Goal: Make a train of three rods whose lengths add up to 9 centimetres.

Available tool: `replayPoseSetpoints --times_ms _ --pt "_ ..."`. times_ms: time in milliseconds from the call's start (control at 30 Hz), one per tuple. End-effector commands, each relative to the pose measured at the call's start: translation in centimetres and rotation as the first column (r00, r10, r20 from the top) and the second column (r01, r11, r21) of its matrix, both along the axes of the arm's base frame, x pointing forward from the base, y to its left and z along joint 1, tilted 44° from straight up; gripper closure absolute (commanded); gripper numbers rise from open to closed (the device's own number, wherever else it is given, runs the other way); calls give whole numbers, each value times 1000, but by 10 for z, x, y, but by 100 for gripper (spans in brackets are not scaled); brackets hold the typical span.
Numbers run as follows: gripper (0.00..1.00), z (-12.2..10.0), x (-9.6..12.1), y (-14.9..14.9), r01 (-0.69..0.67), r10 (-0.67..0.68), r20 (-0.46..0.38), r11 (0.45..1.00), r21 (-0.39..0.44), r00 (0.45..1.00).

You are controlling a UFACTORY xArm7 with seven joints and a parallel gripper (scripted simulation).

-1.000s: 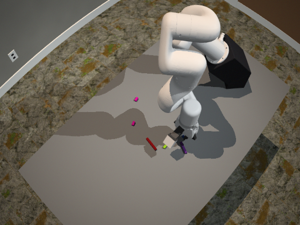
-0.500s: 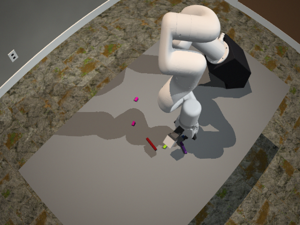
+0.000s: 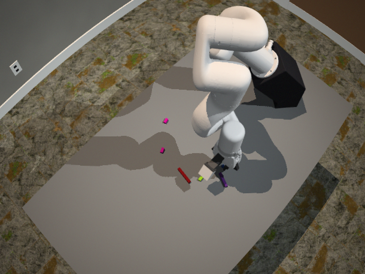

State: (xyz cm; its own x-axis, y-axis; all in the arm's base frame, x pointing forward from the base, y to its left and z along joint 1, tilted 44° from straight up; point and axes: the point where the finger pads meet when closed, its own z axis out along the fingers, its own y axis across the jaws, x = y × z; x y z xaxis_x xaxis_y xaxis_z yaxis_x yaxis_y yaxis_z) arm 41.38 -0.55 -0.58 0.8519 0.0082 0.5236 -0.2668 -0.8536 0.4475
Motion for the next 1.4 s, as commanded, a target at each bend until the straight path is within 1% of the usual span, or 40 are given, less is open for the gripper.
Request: replayPoseSetpoints --times_ms 0,700,1367 --pt "76 0 0 1 -2 2 1 1000 1 1000" --pt "76 -9 6 -6 -2 2 1 1000 1 1000" --pt "76 -10 7 -6 -2 2 1 1000 1 1000"
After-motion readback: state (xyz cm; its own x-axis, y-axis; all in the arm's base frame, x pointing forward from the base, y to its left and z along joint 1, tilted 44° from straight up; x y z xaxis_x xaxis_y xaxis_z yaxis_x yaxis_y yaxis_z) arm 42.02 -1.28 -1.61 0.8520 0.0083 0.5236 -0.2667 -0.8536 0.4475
